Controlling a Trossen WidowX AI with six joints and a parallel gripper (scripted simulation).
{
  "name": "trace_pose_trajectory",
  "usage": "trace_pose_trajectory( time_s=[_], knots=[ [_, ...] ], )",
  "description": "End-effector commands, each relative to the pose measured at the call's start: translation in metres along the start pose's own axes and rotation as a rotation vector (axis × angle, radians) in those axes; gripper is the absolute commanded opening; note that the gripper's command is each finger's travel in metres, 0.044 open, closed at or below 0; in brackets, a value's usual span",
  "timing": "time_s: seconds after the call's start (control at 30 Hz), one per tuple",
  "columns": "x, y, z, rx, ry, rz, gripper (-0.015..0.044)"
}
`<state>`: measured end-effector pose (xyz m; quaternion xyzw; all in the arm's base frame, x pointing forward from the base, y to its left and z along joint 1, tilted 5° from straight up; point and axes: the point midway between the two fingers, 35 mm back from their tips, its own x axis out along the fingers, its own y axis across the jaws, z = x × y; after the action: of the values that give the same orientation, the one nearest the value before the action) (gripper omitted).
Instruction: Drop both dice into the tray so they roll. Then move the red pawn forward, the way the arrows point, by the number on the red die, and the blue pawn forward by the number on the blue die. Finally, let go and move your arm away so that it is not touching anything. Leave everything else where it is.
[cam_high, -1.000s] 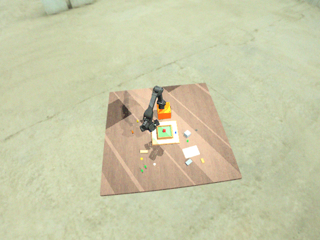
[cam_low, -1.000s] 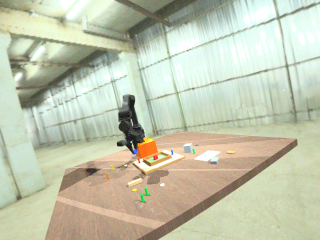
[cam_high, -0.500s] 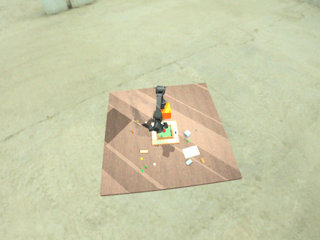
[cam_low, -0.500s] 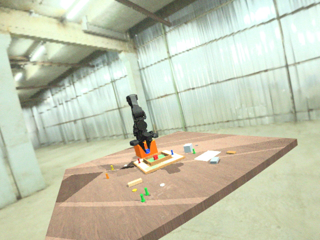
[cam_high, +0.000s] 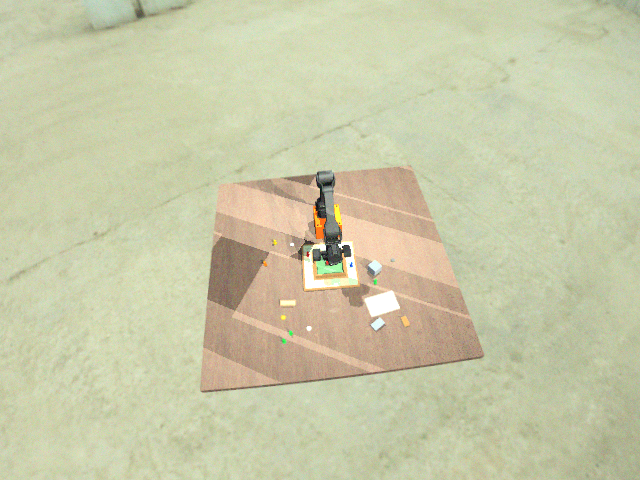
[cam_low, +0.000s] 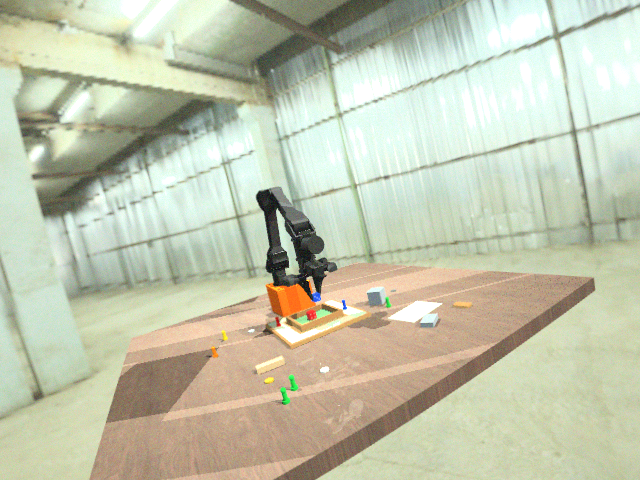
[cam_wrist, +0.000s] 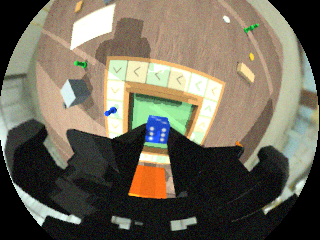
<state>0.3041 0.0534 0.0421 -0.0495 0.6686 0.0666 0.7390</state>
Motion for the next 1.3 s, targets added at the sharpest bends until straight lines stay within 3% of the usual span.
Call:
trace_pose_trajectory(
  time_s=[0.0, 0.2, 0.97, 1.27],
  knots=[
    [0.001, 0.017, -0.001, 0.014, -0.003, -0.001, 0.0],
    [0.005, 0.024, 0.001, 0.015, -0.053, -0.002, 0.0],
    [0.032, 0.025, 0.015, 0.015, -0.828, -0.009, 0.0],
    [0.026, 0.026, 0.014, 0.017, -0.851, -0.008, 0.0]
  ],
)
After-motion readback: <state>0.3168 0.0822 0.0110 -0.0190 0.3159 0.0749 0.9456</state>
